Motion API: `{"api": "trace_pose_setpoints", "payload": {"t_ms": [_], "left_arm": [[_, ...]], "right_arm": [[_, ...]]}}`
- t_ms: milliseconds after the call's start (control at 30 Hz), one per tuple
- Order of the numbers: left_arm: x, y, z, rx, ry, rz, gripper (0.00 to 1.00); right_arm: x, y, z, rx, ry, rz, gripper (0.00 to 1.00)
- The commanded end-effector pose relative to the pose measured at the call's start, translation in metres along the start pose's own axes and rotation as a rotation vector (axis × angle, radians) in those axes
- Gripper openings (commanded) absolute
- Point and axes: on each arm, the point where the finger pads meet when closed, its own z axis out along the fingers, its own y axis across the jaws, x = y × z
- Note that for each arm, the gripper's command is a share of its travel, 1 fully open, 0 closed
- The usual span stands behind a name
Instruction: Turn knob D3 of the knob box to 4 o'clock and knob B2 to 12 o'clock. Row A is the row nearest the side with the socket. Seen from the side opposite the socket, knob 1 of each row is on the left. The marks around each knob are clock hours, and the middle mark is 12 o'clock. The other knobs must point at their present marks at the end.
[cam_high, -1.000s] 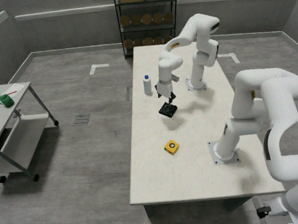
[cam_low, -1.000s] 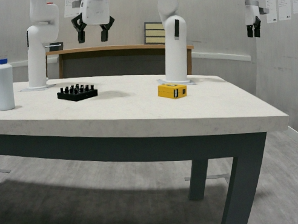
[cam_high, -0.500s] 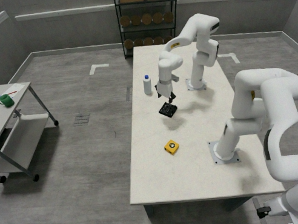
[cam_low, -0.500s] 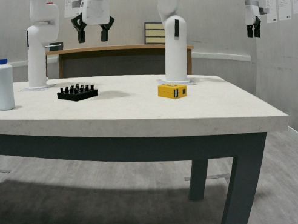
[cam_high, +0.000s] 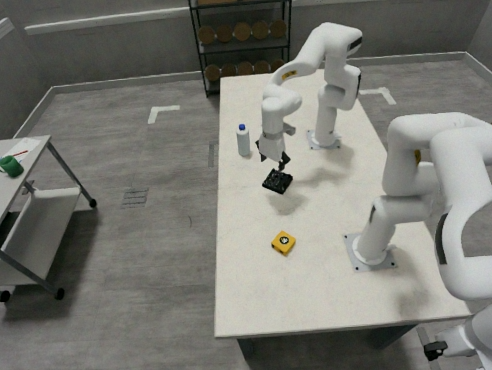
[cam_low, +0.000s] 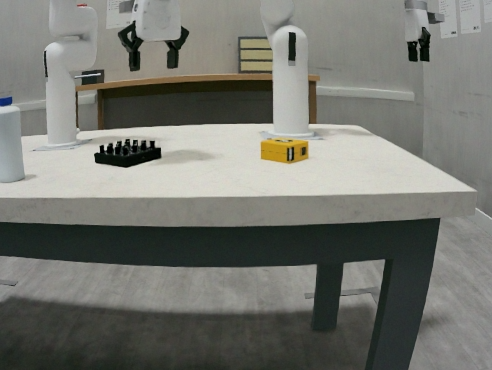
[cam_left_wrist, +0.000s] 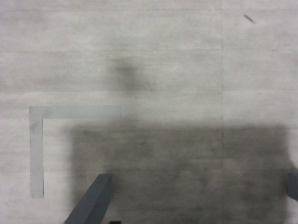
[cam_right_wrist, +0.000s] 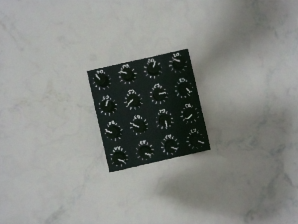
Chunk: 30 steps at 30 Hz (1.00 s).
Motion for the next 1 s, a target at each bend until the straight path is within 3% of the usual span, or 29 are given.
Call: {"api": "trace_pose_setpoints", "payload": {"t_ms": [0,300,767,833,967], "left_arm": [[0.001,0.0,-0.002,0.0,0.004,0.0,1.0],[0.001,0.0,-0.002,0.0,0.004,0.0,1.0],[0.001,0.0,-0.002,0.0,0.004,0.0,1.0],[0.001,0.0,-0.002,0.0,0.004,0.0,1.0],[0.001,0.0,-0.002,0.0,0.004,0.0,1.0]], "right_arm": [[0.0,0.0,-0.002,0.0,-0.004,0.0,1.0],[0.021,-0.003,-0.002,0.0,-0.004,0.0,1.0],[0.142,-0.021,-0.001,0.0,-0.003,0.0,1.0],[0.142,-0.021,-0.001,0.0,-0.003,0.0,1.0],[0.18,-0.026,-0.001,0.0,-0.003,0.0,1.0]]}}
